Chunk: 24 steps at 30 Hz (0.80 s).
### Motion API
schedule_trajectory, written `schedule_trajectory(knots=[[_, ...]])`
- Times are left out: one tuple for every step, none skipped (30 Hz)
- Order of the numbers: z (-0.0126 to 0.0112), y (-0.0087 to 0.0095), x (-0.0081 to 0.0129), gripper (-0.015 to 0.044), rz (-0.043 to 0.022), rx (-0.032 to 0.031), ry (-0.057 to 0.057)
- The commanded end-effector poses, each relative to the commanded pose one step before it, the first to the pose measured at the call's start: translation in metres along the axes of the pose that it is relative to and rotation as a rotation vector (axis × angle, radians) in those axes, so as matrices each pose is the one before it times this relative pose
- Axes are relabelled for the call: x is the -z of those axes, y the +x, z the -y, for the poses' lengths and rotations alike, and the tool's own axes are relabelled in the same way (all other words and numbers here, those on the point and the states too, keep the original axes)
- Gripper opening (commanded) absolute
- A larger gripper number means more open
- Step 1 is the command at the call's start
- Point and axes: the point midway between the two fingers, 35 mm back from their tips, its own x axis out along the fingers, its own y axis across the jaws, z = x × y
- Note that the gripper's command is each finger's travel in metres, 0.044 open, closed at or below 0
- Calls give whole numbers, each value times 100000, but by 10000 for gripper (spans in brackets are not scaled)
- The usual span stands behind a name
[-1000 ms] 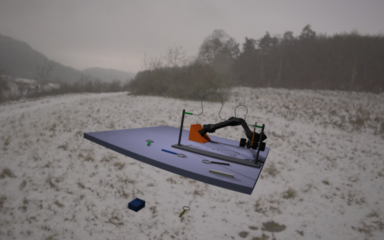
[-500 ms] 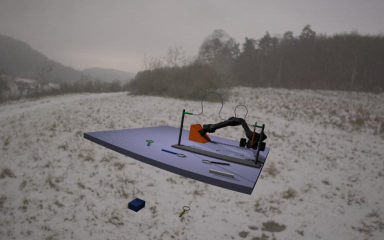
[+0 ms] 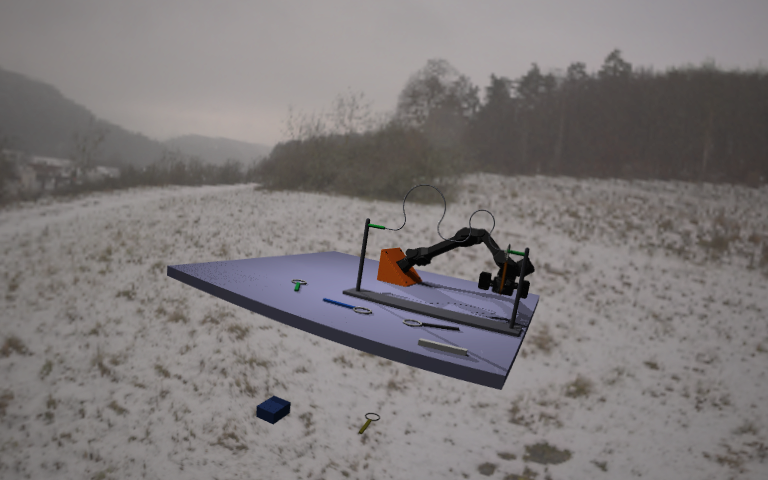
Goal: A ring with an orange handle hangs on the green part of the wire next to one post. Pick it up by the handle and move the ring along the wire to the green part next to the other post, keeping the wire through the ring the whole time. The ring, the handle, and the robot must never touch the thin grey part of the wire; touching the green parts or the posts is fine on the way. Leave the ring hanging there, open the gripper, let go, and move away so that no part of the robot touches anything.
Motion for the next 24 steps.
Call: schedule_trajectory(knots=[[356, -1205, -490, -150, -6944, -405, 874], [101, -226, -4, -150, -1726, 18, -38], [102, -227, -3, -150, -1731, 22, -43], [103, -227, -3, -150, -1734, 24, -47], [106, -227, -2, -150, -1735, 37, -71], [108, -227, -2, -150, -1736, 45, -86], [109, -227, -2, -150, -1736, 51, -97], [110, -228, -2, -150, -1736, 54, -104], [111, -228, -2, -150, -1735, 58, -109], [116, -228, -2, -150, -1736, 83, -151], [120, -229, -2, -150, -1741, 100, -180], [123, -230, -2, -150, -1745, 112, -200], [124, -231, -2, -150, -1747, 121, -213], [126, -230, -1, -150, -1738, 128, -224], [209, -240, 7, -150, -1783, 266, -431], [272, -183, 15, -150, -1332, 390, -623], [185, -47, 9, -150, -350, 290, -476], [154, -11, 7, -150, -88, 252, -420], [155, -1, 7, -150, -25, 259, -433], [179, 2, 8, -150, -8, 368, -622], [190, 5, 10, -150, -4, 410, -692], [192, 7, 12, -150, -3, 422, -711], [193, 8, 13, -150, -4, 424, -715], [193, 8, 14, -150, -3, 428, -723]])
